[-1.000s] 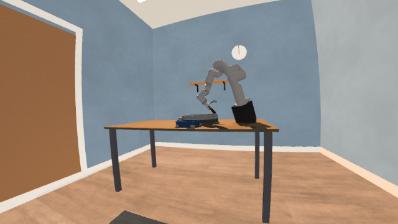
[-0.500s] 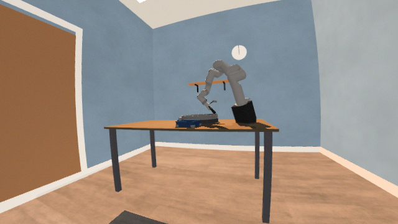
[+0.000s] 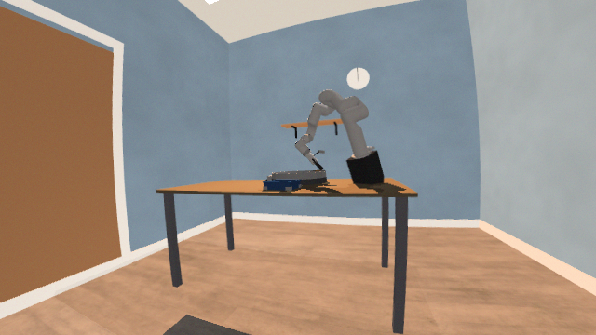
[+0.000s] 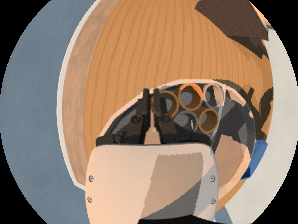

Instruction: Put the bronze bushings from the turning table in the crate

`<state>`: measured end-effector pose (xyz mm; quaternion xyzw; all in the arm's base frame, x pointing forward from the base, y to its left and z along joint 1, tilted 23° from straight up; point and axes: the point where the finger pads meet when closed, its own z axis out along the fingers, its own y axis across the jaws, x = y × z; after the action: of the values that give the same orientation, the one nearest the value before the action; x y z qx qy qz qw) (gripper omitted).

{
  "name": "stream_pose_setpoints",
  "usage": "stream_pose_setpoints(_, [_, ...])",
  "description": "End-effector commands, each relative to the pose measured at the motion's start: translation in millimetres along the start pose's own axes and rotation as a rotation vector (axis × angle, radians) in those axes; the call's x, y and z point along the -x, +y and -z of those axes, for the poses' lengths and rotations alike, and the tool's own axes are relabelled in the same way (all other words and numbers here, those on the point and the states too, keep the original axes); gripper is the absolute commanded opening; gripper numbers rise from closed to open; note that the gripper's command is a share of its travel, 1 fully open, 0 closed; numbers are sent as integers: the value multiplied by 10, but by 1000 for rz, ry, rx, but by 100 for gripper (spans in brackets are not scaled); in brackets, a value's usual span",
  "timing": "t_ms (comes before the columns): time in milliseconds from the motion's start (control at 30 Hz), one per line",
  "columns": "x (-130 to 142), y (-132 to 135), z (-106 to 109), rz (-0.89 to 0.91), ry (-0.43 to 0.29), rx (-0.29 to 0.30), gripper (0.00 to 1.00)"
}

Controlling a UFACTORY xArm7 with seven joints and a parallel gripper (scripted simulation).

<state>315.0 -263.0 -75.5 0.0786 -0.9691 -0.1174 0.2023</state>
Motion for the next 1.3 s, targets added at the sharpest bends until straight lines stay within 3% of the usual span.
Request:
stream_pose_setpoints(0, [-1, -7, 11, -1, -1, -2, 0])
stream_pose_setpoints(467, [-23, -7, 38, -1, -1, -2, 0])
stream_pose_setpoints(867, [-337, -7, 412, -1, -1, -2, 0])
stream_pose_setpoints(1267, [-441, -7, 535, -1, -1, -2, 0])
